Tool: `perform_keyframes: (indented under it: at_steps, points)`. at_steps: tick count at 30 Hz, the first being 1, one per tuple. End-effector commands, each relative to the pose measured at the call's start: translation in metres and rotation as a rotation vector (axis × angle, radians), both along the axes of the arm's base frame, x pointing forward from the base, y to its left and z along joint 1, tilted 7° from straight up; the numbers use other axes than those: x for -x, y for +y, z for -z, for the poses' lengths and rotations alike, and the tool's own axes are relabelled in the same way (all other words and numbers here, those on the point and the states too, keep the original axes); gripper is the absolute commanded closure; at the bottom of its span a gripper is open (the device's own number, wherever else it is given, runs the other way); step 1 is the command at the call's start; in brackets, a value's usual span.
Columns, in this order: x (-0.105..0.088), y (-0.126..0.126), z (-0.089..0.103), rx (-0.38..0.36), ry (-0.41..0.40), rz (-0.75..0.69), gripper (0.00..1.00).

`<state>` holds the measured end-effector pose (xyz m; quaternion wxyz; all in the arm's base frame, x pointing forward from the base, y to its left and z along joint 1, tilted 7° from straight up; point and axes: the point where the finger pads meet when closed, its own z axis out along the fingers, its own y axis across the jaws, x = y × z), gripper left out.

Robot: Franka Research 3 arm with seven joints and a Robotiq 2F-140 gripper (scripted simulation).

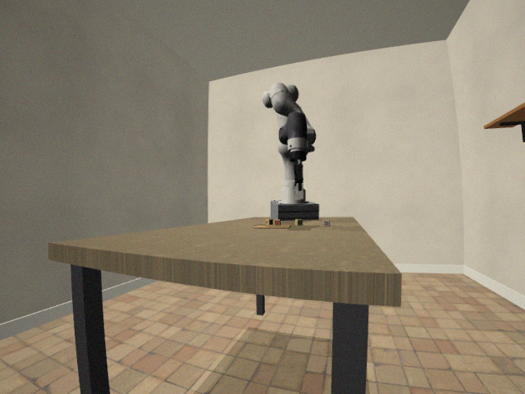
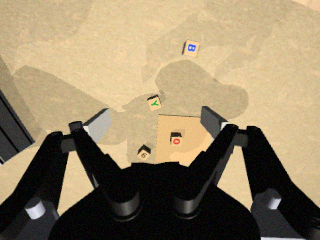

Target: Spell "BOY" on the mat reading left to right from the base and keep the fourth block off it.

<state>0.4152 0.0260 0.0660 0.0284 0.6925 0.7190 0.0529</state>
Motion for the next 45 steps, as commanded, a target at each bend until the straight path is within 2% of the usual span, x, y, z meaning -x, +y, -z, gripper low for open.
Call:
perform_keyframes:
  at_steps: [1,6,20,21,45]
  points:
    - [0.001,-0.0005,0.0006,0.021,-0.003,-0.138,0.0]
    - [0.0014,-0.0006,0.001,0.026,-0.004,-0.185,0.0]
    - [0.0034,-0.0014,0.0037,0.056,-0.012,-0.431,0.0]
    - [0.0034,-0.0014,0.0037,0.056,-0.012,-0.431,0.63]
    - [0.0034,-0.0014,0.0037,0.056,-0.012,-0.431,0.63]
